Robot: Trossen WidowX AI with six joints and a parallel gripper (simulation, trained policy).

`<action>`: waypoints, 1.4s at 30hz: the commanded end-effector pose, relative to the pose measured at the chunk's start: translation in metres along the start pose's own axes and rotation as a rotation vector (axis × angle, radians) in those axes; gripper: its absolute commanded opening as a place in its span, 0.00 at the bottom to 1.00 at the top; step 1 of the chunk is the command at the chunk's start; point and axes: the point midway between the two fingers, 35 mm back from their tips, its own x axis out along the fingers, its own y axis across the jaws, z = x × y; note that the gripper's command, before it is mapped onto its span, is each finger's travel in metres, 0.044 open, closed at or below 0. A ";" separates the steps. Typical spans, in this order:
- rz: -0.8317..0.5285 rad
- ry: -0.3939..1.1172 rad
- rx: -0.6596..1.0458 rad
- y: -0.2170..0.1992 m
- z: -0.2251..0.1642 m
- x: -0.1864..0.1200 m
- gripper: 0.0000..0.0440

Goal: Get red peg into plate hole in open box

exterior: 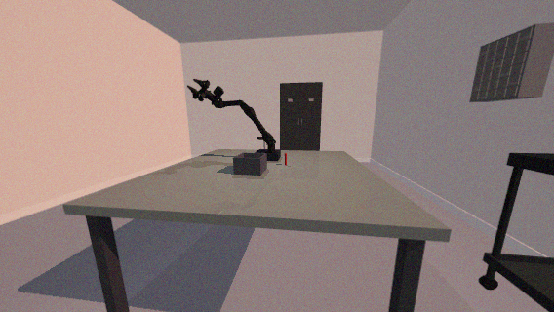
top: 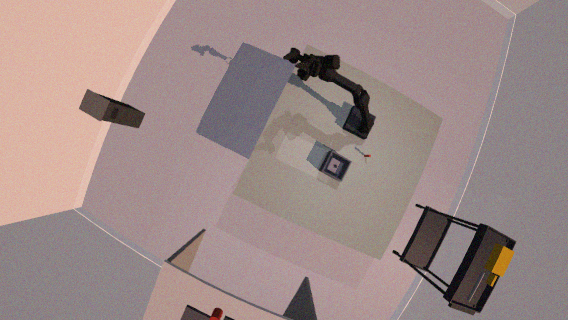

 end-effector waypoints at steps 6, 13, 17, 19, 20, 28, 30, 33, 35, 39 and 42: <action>-0.035 -0.023 0.178 -0.028 0.030 0.025 1.00; -0.029 -0.052 0.419 -0.055 0.060 0.050 1.00; -0.019 -0.073 0.555 -0.071 0.078 0.062 1.00; -0.012 -0.084 0.623 -0.079 0.088 0.067 1.00; -0.008 -0.090 0.656 -0.083 0.093 0.069 1.00; 0.039 -0.140 0.923 -0.116 0.132 0.085 1.00; 0.054 -0.153 0.989 -0.125 0.142 0.088 1.00; 0.081 -0.173 1.086 -0.138 0.157 0.091 1.00; 0.100 -0.186 1.151 -0.147 0.167 0.093 1.00; 0.146 -0.213 1.278 -0.165 0.188 0.095 1.00; 0.184 -0.234 1.371 -0.179 0.204 0.095 1.00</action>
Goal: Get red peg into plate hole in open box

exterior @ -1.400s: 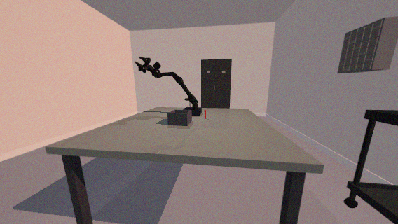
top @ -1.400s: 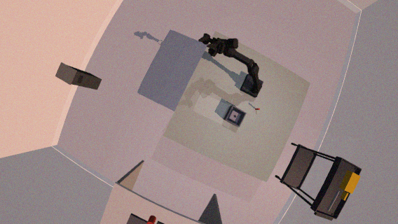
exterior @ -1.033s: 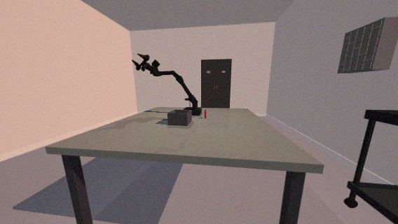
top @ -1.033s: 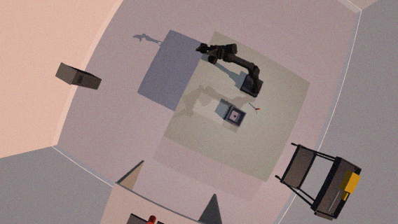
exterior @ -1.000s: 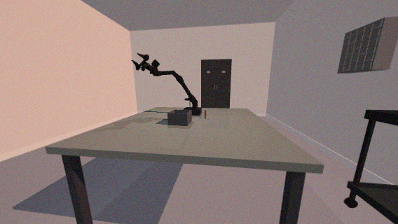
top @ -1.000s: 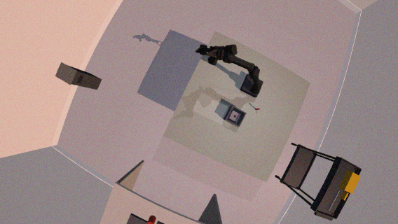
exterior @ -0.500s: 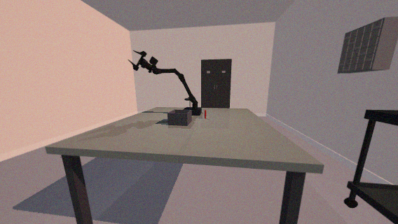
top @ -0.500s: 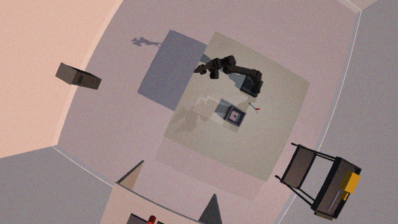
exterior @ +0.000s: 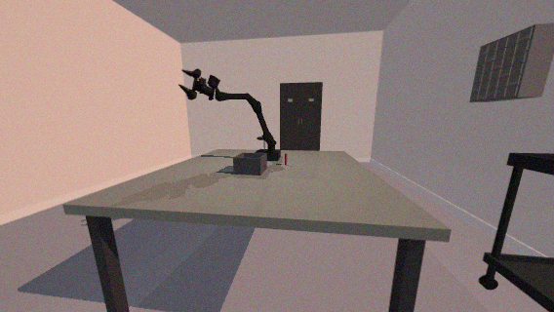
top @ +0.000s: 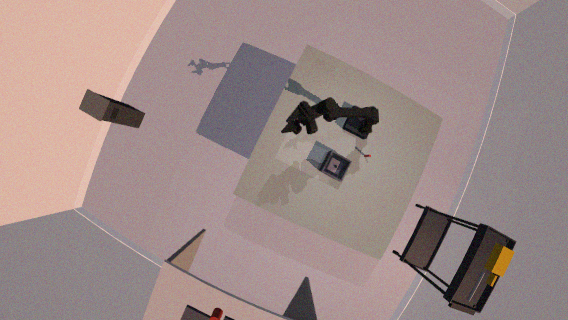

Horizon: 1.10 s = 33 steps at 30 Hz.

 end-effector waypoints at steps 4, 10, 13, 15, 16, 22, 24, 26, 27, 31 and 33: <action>0.097 -0.002 0.247 0.031 0.044 0.008 1.00; 0.181 0.004 0.433 0.052 0.083 0.008 1.00; 0.226 0.012 0.524 0.062 0.103 0.007 1.00; 0.258 0.019 0.584 0.069 0.116 0.005 1.00; 0.274 0.023 0.613 0.073 0.123 0.003 1.00; 0.377 0.055 0.785 0.094 0.164 -0.008 1.00; 0.413 0.069 0.840 0.101 0.178 -0.013 1.00; 0.450 0.085 0.894 0.107 0.191 -0.020 1.00; 0.469 0.094 0.921 0.111 0.198 -0.023 1.00; 0.546 0.134 1.023 0.124 0.225 -0.038 1.00; 0.586 0.157 1.072 0.130 0.239 -0.047 1.00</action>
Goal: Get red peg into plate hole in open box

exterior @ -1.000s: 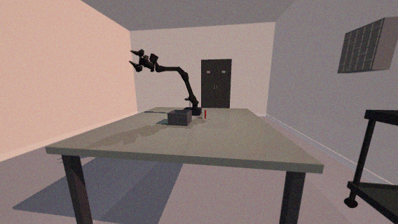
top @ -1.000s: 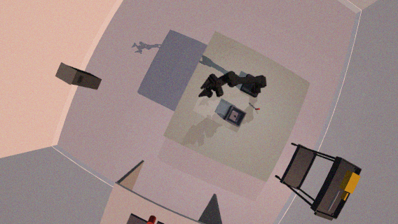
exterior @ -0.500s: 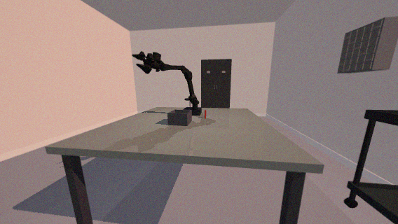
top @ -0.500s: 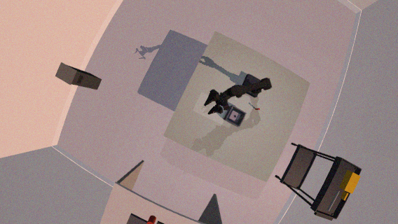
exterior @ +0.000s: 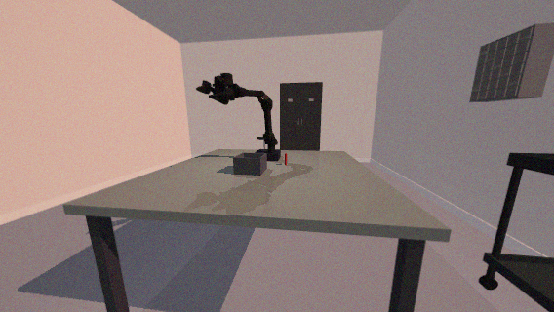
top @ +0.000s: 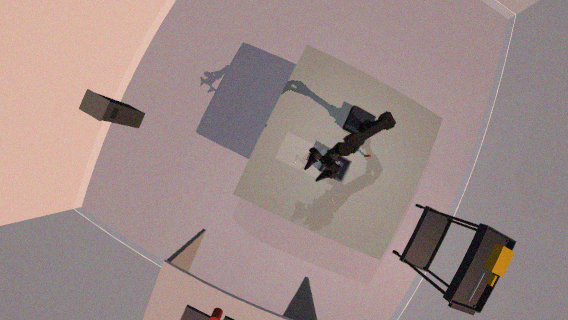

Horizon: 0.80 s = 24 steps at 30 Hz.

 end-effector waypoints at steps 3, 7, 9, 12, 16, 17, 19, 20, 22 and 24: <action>0.098 0.097 0.177 0.057 -0.005 -0.010 1.00; 0.152 0.163 0.280 0.090 -0.007 -0.021 1.00; 0.176 0.199 0.330 0.107 -0.009 -0.028 1.00; 0.210 0.258 0.402 0.131 -0.012 -0.040 1.00; 0.249 0.345 0.494 0.163 -0.018 -0.059 1.00; 0.257 0.368 0.516 0.170 -0.020 -0.064 1.00; 0.271 0.417 0.559 0.185 -0.024 -0.074 1.00; 0.277 0.442 0.580 0.192 -0.026 -0.080 1.00; 0.287 0.493 0.620 0.206 -0.031 -0.092 1.00; 0.294 0.547 0.658 0.219 -0.036 -0.104 1.00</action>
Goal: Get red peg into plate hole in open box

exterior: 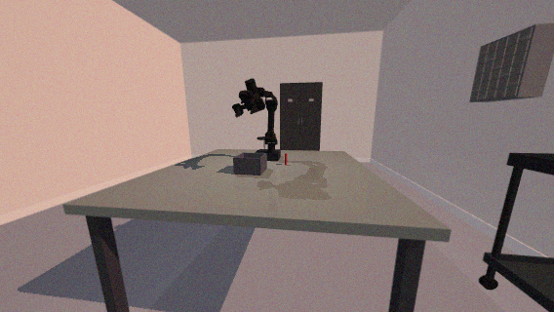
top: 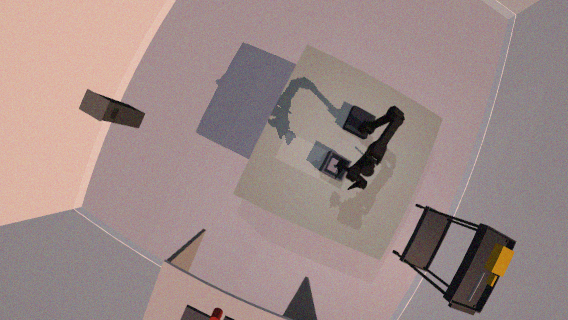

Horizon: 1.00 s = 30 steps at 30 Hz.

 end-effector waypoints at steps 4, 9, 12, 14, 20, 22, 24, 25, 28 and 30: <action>-0.009 0.191 0.163 0.030 -0.064 -0.014 1.00; -0.044 0.318 0.262 0.044 -0.107 -0.029 1.00; -0.078 0.393 0.317 0.050 -0.132 -0.039 1.00; -0.106 0.442 0.351 0.053 -0.150 -0.046 1.00; -0.214 0.582 0.442 0.058 -0.201 -0.072 1.00; -0.256 0.624 0.466 0.058 -0.217 -0.080 1.00; -0.300 0.662 0.487 0.058 -0.233 -0.089 1.00; -0.321 0.680 0.497 0.058 -0.241 -0.093 1.00; -0.387 0.726 0.521 0.056 -0.263 -0.103 1.00; -0.429 0.752 0.535 0.055 -0.277 -0.109 1.00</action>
